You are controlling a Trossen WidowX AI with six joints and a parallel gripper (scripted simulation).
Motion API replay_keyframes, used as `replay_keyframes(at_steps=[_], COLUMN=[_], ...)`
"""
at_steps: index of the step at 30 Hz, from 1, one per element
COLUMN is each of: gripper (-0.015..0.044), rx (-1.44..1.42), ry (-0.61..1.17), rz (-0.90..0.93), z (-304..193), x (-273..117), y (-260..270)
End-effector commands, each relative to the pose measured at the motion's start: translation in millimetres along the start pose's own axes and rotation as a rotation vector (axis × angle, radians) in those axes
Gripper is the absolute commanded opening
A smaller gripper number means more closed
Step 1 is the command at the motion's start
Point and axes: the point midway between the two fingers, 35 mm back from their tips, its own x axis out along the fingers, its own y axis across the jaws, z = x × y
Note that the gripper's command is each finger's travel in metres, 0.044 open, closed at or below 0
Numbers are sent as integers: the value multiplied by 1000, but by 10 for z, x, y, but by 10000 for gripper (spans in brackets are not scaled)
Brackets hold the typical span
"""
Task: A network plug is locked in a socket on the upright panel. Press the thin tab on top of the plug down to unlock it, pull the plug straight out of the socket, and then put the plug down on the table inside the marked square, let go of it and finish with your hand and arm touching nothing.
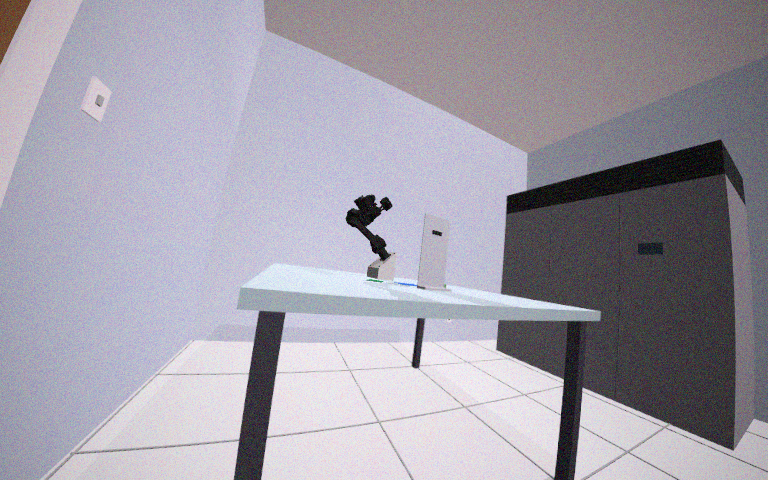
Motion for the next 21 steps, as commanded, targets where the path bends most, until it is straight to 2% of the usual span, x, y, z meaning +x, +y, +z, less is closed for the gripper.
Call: replay_keyframes(at_steps=[1, 9, 21], gripper=[374, 164, 156], rx=[4, 183, 464], ry=[1, 66, 195], rz=[2, 64, 142], z=[-12, -541, -1380], x=[4, 123, 39], y=[5, 243, 634])
